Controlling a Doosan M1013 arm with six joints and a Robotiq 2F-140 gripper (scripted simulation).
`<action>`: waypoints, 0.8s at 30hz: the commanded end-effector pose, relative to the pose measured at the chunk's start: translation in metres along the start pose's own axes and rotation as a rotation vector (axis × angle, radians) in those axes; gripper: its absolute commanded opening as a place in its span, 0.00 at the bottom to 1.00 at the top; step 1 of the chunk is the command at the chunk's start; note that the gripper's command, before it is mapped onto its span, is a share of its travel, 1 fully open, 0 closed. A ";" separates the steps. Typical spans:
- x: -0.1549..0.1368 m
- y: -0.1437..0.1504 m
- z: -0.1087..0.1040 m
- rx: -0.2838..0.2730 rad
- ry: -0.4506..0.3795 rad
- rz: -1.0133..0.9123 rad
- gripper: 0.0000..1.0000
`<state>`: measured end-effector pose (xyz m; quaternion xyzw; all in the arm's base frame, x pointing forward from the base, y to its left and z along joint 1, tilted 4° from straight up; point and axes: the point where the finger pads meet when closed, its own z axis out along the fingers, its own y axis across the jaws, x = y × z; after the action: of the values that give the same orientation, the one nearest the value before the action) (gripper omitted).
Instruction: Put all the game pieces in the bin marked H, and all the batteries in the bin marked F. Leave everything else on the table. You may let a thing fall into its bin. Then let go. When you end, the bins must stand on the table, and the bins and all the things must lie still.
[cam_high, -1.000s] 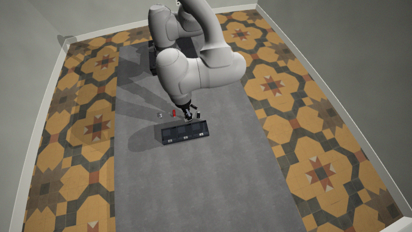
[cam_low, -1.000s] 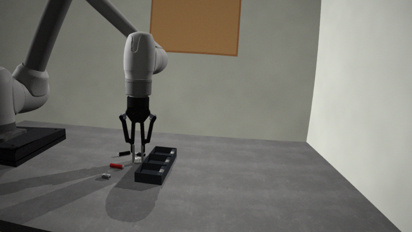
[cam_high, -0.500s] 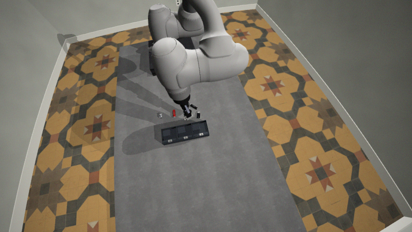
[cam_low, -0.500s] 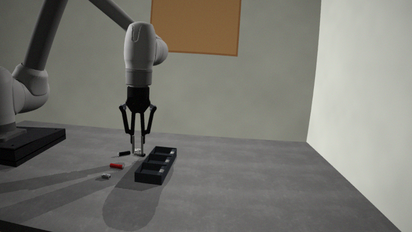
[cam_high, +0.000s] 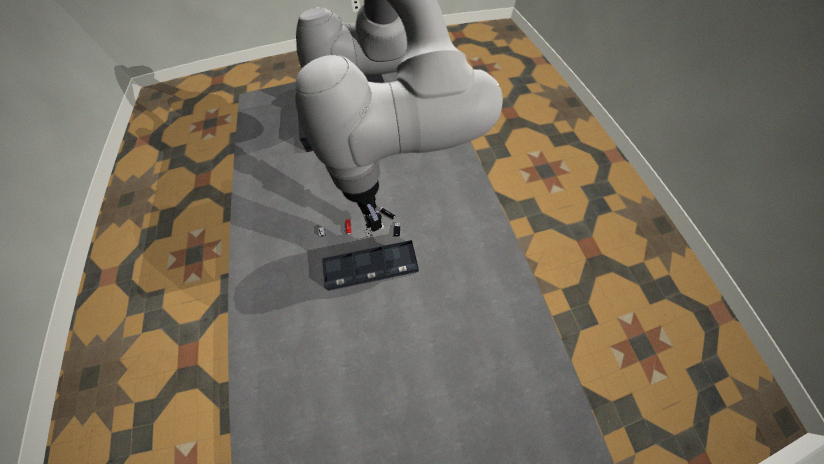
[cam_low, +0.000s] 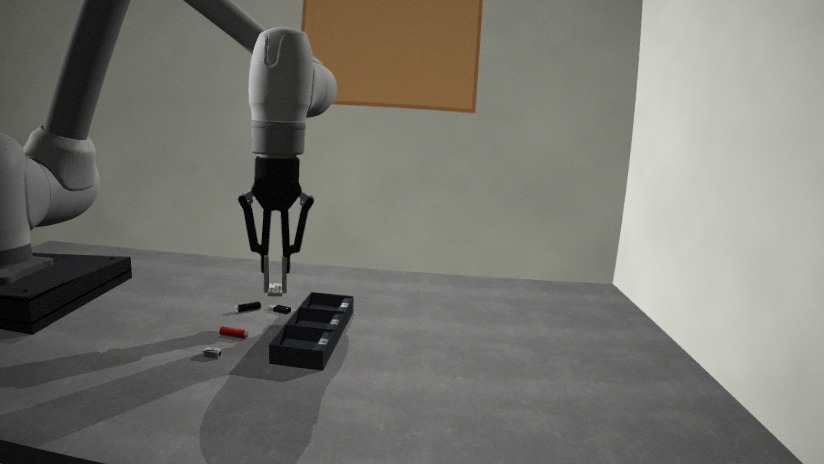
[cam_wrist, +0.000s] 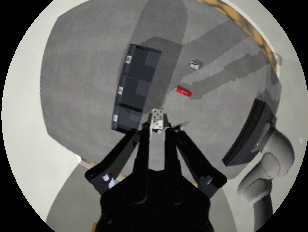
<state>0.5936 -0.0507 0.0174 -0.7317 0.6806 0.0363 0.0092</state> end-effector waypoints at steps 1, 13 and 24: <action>0.000 0.000 0.000 0.000 0.000 0.000 0.13; 0.034 -0.011 0.007 0.000 0.000 0.000 0.13; 0.086 -0.026 0.007 0.000 0.000 0.278 0.13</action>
<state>0.6201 -0.1204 0.0045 -0.6717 0.7398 0.0380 0.0091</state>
